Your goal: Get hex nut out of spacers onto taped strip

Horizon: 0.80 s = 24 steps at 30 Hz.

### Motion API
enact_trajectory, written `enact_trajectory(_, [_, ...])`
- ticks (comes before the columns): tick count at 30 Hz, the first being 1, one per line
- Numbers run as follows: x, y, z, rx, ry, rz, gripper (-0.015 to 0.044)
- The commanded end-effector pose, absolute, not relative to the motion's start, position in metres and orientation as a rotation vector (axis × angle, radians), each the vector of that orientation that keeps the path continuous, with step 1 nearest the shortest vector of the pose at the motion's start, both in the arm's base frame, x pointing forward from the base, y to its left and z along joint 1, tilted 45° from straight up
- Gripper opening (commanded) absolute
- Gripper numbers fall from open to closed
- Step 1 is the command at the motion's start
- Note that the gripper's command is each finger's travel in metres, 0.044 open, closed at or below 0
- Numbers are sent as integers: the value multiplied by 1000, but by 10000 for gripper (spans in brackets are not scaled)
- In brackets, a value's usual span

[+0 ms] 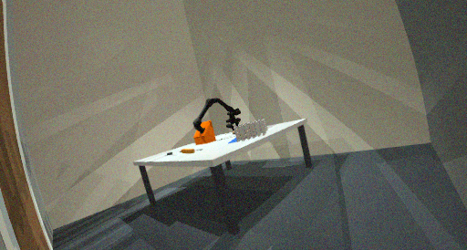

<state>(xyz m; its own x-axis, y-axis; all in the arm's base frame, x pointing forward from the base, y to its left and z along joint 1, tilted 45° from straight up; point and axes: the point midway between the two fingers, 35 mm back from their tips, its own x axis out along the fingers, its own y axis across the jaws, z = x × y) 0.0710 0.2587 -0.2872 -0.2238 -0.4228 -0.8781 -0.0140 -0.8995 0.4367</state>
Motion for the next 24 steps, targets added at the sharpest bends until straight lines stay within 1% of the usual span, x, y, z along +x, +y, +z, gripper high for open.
enact_trajectory(1, [73, 252, -293, 1763, -521, -2201, 280])
enact_trajectory(22, [76, 230, -316, 1764, -522, -2199, 280])
enact_trajectory(24, [76, 230, -316, 1764, -522, -2199, 228])
